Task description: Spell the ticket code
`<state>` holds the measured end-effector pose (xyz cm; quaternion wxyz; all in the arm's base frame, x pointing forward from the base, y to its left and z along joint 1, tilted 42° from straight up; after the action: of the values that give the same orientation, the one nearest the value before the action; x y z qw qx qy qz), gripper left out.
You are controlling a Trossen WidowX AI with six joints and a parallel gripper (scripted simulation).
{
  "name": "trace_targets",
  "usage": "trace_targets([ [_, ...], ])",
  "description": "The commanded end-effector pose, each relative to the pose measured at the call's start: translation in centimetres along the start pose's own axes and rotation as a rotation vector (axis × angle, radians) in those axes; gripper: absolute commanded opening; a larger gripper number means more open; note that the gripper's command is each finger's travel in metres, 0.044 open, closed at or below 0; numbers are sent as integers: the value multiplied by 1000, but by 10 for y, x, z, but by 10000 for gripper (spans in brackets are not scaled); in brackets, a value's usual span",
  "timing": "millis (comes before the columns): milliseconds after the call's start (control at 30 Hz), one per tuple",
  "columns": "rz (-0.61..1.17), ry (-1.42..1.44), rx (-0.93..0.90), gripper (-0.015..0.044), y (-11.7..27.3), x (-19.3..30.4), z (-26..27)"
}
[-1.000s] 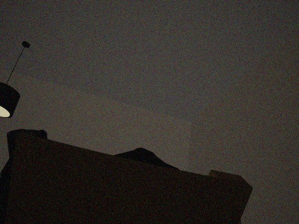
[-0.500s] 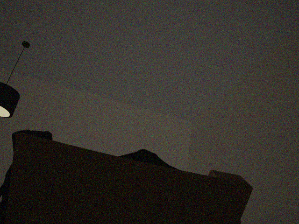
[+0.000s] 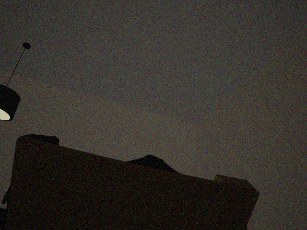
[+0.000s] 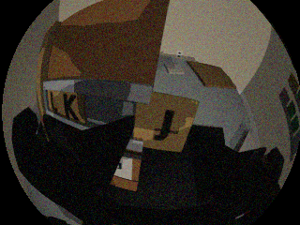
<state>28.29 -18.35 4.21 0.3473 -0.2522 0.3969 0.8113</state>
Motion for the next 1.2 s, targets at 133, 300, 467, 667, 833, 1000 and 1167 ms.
trace_targets([
  [133, 5, -8, 0, 0, -1, 1, 5],
  [300, 5, -8, 0, 0, -1, 1, 7],
  [467, 5, -8, 0, 0, -1, 1, 9],
  [667, 5, -8, 0, 0, -1, 0, 12],
  [833, 5, -8, 0, 0, -1, 0, 15],
  [1000, 5, -8, 0, 0, -1, -1, 17],
  [1167, 5, -8, 0, 0, -1, -1, 20],
])
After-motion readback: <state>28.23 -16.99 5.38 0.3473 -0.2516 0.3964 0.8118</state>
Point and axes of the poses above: the point midway between the two fingers, 35 mm back from their tips, its own y axis back along the fingers, its own z axis across the jaws, x = y × z, the point moved 7 cm from there along y, back along the fingers, and after that the axes turned 8 degrees about y, right-handed, at the moved point
